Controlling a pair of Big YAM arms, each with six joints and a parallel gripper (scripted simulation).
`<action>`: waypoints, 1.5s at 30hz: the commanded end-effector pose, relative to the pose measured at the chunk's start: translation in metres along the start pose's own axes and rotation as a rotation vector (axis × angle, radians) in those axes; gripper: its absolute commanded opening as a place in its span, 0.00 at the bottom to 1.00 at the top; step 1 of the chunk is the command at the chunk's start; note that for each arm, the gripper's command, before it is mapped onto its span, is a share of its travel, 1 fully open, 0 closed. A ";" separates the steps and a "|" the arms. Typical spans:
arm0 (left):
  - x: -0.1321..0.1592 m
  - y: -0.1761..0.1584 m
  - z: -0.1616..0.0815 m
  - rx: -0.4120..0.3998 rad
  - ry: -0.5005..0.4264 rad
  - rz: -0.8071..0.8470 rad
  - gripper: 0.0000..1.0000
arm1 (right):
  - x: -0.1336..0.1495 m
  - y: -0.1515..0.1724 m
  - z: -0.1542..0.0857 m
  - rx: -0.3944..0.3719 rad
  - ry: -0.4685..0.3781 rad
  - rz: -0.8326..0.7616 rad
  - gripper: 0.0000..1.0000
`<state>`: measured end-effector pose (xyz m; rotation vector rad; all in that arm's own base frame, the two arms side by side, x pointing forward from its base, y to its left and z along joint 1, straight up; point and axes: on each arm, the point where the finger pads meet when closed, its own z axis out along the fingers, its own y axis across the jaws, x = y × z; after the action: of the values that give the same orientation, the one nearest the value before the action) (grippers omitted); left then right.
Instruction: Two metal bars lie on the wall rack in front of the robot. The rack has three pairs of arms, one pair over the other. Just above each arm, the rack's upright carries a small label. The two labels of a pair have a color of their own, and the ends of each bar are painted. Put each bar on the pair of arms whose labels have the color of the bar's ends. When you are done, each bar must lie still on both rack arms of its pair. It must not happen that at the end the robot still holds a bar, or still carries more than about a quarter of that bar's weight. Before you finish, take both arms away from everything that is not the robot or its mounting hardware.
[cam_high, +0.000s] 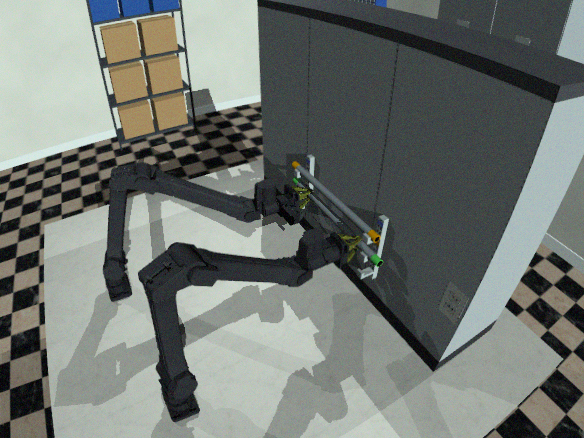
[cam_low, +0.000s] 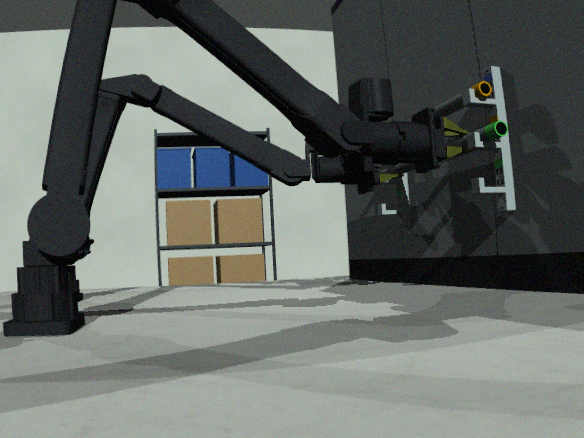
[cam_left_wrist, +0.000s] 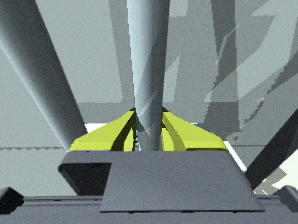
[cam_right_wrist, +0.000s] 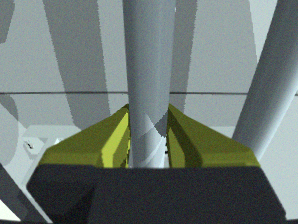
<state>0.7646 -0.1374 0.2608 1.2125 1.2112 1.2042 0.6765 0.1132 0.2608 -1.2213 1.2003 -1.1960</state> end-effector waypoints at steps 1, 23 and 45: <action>0.005 0.022 -0.002 -0.038 0.010 -0.022 0.00 | 0.004 -0.031 0.003 0.057 0.010 0.023 0.00; 0.005 0.023 -0.001 -0.038 0.010 -0.022 0.00 | 0.004 -0.032 0.013 0.057 0.010 0.023 0.00; 0.005 0.036 0.000 -0.038 0.010 -0.022 0.00 | 0.004 -0.046 0.025 0.057 0.010 0.024 0.00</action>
<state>0.7647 -0.1365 0.2608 1.2115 1.2137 1.2060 0.6836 0.1142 0.2607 -1.2340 1.2099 -1.1907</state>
